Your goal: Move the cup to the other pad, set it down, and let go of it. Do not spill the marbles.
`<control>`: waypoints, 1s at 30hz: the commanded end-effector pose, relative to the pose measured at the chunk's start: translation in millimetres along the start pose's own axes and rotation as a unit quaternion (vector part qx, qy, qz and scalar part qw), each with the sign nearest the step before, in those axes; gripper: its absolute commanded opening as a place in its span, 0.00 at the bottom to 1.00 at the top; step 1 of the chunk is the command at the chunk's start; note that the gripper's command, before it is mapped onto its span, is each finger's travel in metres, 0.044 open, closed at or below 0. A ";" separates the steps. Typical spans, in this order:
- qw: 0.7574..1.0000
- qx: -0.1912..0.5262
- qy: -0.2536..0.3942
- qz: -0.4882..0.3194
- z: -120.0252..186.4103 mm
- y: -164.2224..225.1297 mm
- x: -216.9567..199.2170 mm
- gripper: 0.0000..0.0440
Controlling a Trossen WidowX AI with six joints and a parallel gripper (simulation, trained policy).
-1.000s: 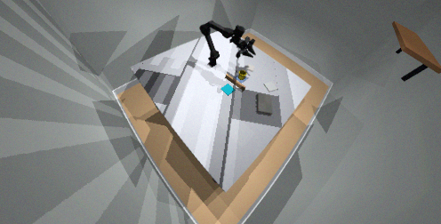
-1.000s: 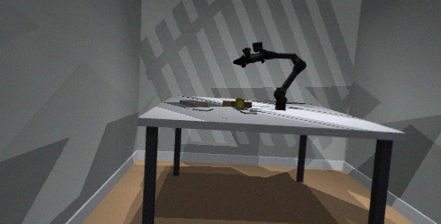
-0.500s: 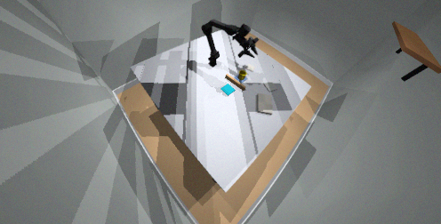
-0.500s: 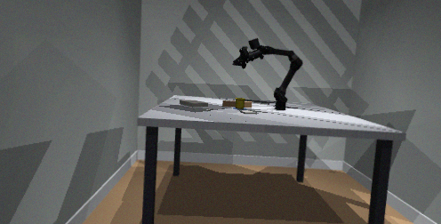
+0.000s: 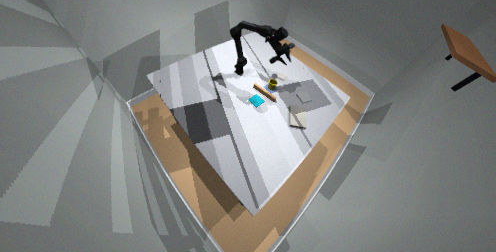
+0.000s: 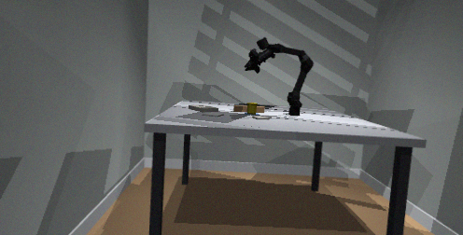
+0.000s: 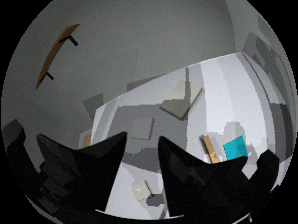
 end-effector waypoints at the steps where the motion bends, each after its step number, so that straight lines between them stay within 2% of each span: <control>1: 0.999 0.021 0.007 -0.025 -1.4 1.8 5.0 0.35; 14: 0.987 0.096 0.063 -0.113 -11.7 13.2 10.9 0.36; 30: 0.954 0.167 0.163 -0.189 -26.2 30.6 2.2 0.31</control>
Point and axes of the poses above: the point midway between the two fingers, 35 mm back from their tips, its own z axis back along the fingers, its own x axis across the jaws, y = z × x, the point moved 4 cm from there along z, back along the fingers, and after that the axes turned 4 degrees about z, right-handed, at the moved point
